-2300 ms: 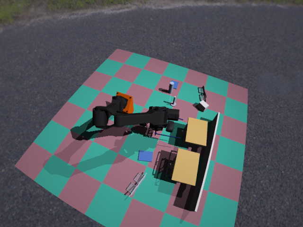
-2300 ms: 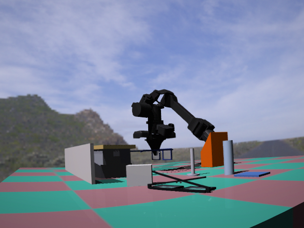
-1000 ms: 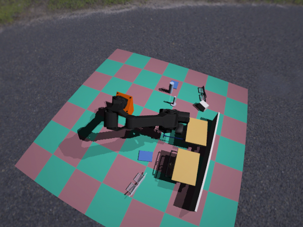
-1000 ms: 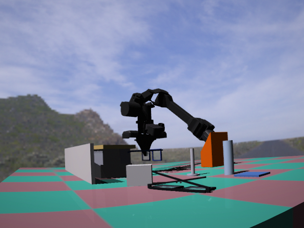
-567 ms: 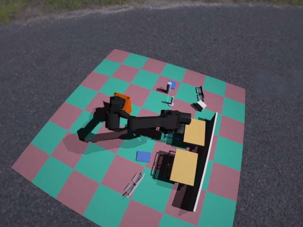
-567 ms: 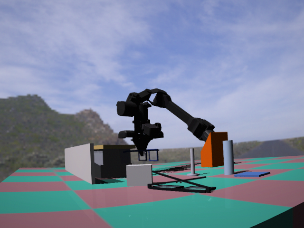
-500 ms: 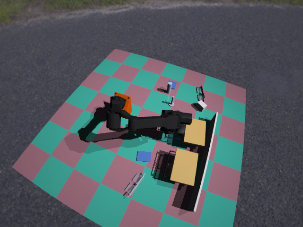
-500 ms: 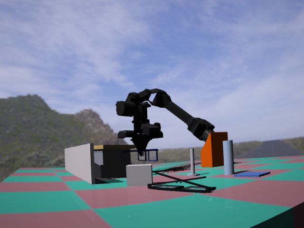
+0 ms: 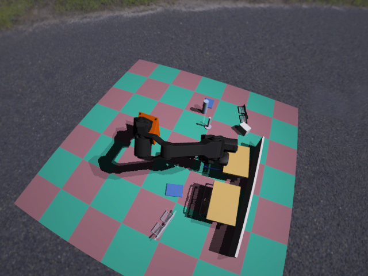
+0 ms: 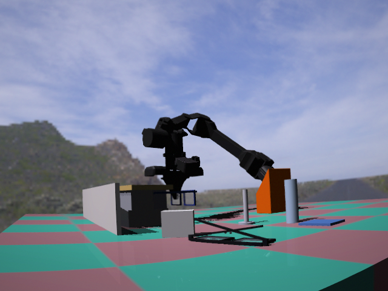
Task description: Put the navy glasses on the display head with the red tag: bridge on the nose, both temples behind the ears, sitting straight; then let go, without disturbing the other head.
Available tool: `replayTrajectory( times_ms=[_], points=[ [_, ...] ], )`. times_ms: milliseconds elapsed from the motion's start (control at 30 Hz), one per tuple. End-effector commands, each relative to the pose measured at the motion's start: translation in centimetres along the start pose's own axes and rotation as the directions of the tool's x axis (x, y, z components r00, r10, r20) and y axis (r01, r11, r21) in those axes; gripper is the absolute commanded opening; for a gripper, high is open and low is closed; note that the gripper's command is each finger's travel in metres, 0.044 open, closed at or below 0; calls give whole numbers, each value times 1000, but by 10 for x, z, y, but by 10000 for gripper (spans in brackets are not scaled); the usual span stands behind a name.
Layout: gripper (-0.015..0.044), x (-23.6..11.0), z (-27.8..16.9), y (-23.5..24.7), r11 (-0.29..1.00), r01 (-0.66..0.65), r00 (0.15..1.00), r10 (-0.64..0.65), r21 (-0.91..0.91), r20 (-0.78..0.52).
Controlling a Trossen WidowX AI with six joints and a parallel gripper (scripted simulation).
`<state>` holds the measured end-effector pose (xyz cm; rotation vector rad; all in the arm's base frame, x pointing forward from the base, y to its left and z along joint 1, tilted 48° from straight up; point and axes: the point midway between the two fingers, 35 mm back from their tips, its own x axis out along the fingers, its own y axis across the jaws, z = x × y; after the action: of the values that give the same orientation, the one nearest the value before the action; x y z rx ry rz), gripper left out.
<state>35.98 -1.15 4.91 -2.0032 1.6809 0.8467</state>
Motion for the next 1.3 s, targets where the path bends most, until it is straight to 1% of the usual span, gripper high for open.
replayTrajectory(
  times_ms=[0, 967, 1267],
  points=[
    [0, 0, -1, -7, 1000, 0, 1000, 0, -4, -2],
    [0, 1, -1, -45, 1000, 1, 1000, -2, -2, -2],
    [0, 1, -1, -51, 1000, 2, 1000, -2, -2, -2]
  ],
)
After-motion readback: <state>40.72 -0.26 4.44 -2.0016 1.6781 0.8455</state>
